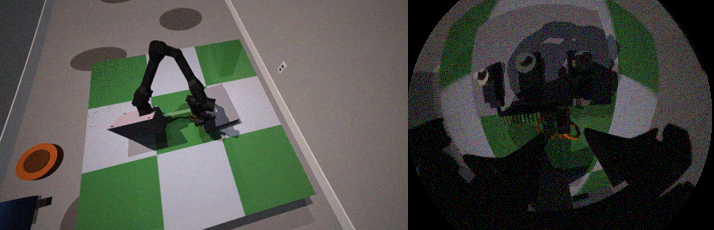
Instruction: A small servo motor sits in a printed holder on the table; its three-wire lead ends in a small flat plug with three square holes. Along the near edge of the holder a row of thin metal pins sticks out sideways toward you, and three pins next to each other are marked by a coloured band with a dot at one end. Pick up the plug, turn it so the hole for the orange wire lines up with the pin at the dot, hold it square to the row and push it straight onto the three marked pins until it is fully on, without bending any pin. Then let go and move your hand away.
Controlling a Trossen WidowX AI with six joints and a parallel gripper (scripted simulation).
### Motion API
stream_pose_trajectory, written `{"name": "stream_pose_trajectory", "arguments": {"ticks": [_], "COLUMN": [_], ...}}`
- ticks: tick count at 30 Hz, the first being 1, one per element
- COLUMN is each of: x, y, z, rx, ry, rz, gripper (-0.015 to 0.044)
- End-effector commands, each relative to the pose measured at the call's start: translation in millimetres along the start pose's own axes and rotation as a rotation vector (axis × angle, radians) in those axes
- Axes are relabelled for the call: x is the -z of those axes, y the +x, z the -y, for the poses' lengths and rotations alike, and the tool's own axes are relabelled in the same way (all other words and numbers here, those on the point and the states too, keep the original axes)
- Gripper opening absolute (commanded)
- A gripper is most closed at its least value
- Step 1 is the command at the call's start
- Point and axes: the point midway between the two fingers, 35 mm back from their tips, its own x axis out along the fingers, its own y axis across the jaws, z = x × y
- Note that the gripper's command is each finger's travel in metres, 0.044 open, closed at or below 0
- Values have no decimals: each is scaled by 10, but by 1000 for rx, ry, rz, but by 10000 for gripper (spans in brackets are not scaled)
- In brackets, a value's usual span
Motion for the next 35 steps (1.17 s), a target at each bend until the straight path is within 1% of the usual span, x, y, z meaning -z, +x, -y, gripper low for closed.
{"name": "stream_pose_trajectory", "arguments": {"ticks": [1, 3, 35], "x": [-38, -35, -35], "y": [-430, -463, -463], "z": [13, 11, 11], "rx": [14, 14, 14], "ry": [-11, -11, -11], "rz": [21, 21, 21], "gripper": [394, 440, 440]}}
